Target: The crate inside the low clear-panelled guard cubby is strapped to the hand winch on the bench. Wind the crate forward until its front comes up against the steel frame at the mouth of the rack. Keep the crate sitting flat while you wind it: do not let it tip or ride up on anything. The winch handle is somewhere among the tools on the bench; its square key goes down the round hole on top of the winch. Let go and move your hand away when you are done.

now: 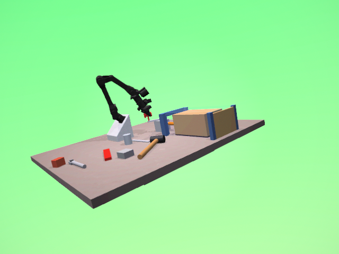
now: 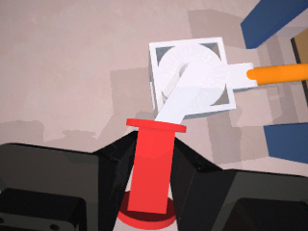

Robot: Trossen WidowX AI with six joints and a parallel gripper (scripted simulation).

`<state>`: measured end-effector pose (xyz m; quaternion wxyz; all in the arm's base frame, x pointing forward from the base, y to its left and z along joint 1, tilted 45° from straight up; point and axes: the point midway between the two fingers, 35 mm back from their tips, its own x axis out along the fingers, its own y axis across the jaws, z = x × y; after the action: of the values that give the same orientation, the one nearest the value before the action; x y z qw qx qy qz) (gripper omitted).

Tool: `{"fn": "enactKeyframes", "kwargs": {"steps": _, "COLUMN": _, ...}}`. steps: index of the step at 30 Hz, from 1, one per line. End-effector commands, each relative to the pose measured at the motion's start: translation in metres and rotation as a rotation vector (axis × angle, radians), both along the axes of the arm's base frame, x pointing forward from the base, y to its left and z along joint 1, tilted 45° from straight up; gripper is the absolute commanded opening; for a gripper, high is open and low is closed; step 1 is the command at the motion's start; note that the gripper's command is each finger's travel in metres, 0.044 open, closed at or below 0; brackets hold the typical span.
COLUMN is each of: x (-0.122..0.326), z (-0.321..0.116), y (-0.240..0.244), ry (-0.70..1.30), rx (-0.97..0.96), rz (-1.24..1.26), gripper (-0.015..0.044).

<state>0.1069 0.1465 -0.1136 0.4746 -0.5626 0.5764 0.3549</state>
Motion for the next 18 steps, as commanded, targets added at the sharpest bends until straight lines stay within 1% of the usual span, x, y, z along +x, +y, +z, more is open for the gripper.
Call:
{"fn": "enactKeyframes", "kwargs": {"steps": 1, "x": 0.012, "z": 0.004, "y": -0.008, "ry": -0.033, "rx": -0.023, "rz": 0.002, "gripper": 0.0000}}
{"fn": "enactKeyframes", "kwargs": {"steps": 18, "x": 0.033, "z": 0.009, "y": -0.013, "ry": -0.034, "rx": -0.024, "rz": 0.002, "gripper": 0.0000}}
